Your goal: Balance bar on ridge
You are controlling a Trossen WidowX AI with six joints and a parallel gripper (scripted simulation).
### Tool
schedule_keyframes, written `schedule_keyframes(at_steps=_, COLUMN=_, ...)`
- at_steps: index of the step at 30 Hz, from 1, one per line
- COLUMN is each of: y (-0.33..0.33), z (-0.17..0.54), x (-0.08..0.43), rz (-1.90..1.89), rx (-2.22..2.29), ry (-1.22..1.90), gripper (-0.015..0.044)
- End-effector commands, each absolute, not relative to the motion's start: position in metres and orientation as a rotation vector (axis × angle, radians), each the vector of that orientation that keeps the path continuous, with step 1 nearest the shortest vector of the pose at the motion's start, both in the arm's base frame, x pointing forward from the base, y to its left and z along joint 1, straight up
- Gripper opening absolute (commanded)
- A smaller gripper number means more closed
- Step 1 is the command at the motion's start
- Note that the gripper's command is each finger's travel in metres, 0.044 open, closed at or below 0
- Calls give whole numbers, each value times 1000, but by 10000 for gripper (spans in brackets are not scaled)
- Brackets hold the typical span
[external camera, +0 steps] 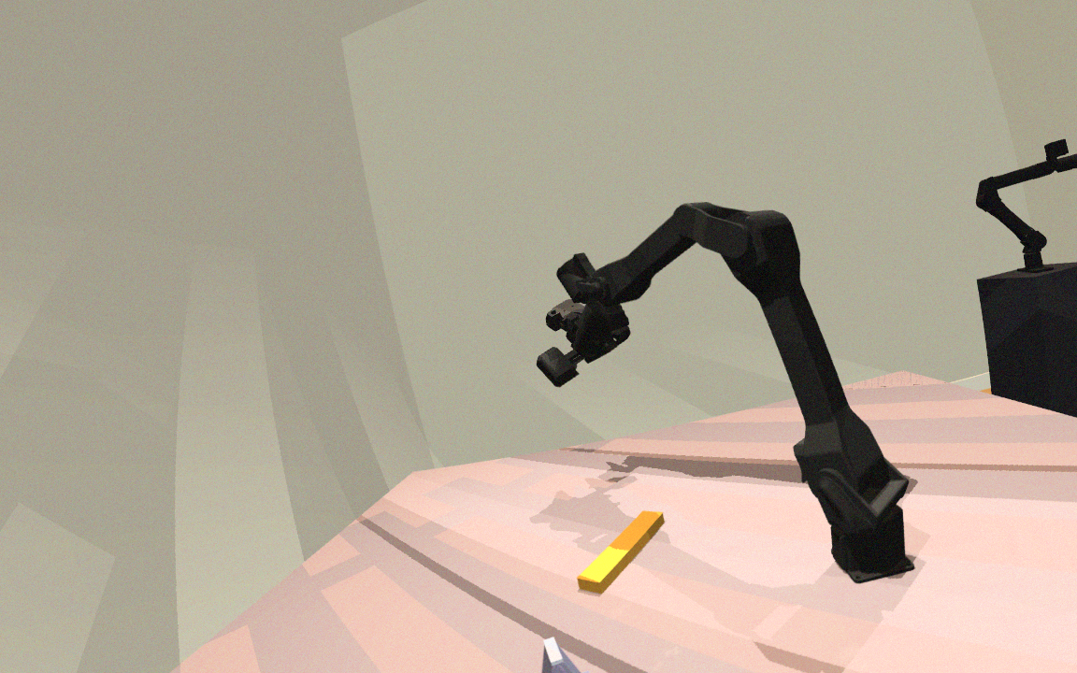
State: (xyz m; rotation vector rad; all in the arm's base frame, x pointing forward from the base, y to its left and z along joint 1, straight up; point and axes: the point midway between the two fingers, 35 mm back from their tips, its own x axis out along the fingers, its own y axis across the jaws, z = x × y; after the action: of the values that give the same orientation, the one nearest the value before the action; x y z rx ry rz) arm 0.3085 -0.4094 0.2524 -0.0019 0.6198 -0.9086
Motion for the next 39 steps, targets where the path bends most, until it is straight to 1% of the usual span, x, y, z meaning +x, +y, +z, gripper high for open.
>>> schedule_keyframes(at_steps=1, y=-388, z=235, x=314, rz=-807, rx=-78, ry=742, gripper=315)
schedule_keyframes(at_steps=11, y=-328, z=193, x=320, rz=-492, rx=-282, ry=1025, gripper=315)
schedule_keyframes(at_steps=21, y=-265, z=158, x=313, rz=-114, rx=-485, ry=1233, gripper=315)
schedule_keyframes(at_steps=30, y=-209, z=135, x=294, rz=269, rx=-656, ry=1351, gripper=315)
schedule_keyframes(at_steps=39, y=-157, z=121, x=267, rz=682, rx=-805, ry=1395, gripper=315)
